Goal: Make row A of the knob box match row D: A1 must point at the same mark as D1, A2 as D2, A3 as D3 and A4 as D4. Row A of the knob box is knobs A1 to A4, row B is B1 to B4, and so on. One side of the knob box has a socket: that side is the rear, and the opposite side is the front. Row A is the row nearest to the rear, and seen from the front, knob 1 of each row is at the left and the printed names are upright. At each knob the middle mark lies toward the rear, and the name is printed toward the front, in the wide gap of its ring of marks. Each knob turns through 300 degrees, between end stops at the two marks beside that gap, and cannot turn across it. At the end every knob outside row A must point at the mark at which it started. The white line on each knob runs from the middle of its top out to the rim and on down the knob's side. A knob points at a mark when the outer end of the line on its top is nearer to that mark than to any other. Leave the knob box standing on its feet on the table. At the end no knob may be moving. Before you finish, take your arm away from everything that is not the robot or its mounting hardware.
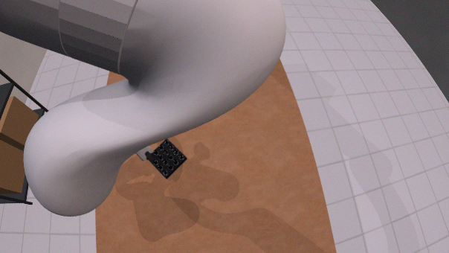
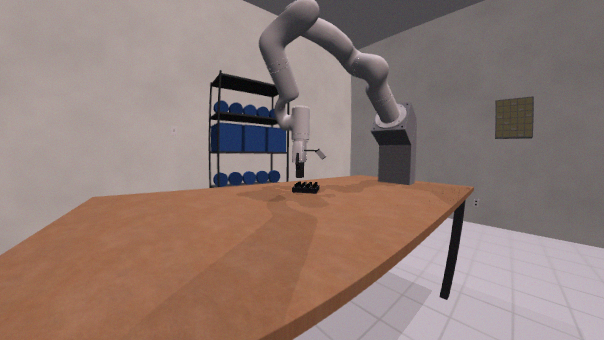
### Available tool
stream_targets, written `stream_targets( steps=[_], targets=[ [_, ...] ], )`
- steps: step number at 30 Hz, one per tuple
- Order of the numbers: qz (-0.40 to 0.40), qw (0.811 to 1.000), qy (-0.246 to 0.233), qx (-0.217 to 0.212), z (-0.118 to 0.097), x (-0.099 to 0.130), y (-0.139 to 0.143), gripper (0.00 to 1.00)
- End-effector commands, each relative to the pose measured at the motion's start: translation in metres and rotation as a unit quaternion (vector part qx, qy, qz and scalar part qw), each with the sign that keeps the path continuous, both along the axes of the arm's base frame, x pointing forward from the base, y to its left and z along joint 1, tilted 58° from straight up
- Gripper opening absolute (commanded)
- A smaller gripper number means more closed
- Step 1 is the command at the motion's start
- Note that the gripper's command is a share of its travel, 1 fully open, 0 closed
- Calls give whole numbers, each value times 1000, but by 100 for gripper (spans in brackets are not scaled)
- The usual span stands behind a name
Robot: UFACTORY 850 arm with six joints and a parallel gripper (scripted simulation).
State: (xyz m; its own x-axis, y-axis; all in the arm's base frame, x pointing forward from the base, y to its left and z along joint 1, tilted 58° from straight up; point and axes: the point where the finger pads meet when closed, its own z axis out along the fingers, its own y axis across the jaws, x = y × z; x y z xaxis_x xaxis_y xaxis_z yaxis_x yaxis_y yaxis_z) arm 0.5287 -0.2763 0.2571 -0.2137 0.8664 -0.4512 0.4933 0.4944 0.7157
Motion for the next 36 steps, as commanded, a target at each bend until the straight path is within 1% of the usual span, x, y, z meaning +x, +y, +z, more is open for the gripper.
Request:
stream_targets(
  steps=[1,15,36],
  targets=[
    [0,1000,0,0,-3,5,-1,19],
    [0,1000,0,0,-7,12,-1,19],
    [0,1000,0,0,-7,13,-1,19]
  ],
)
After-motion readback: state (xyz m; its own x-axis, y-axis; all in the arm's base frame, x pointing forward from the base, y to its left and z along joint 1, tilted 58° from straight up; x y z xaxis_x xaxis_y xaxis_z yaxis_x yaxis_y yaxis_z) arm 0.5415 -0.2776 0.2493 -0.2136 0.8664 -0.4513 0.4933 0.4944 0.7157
